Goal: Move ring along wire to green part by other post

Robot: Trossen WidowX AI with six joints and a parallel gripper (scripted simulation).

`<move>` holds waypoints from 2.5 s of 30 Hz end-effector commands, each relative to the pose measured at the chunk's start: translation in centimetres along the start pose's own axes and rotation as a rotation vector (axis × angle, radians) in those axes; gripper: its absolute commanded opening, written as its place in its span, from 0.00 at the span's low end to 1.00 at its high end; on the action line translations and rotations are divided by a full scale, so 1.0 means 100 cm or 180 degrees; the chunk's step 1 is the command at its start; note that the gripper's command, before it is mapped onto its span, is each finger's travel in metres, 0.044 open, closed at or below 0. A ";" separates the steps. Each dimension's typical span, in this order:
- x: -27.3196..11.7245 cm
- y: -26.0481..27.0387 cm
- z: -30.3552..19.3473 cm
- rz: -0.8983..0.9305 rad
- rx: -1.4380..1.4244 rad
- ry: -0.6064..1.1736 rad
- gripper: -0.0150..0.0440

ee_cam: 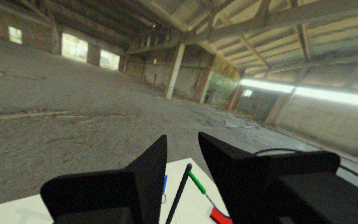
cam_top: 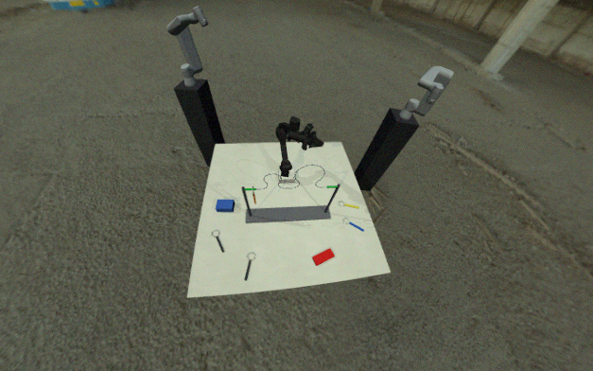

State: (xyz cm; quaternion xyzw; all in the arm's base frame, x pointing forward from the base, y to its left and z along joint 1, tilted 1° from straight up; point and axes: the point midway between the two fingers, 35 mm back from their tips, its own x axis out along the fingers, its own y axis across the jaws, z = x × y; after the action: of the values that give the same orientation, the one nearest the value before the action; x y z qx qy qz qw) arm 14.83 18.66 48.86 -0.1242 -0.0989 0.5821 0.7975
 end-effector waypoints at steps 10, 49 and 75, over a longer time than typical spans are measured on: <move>-0.036 -0.104 -0.084 -0.1430 0.0596 0.0556 0.53; -0.325 -0.227 -0.311 -0.4220 0.1505 0.0760 0.53; -0.314 -0.095 -0.424 -0.3381 0.0863 0.0670 0.53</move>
State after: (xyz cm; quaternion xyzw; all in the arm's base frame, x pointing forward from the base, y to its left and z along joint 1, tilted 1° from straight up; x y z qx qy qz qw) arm 26.93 -17.85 11.24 -0.0039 0.0105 0.0870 0.9961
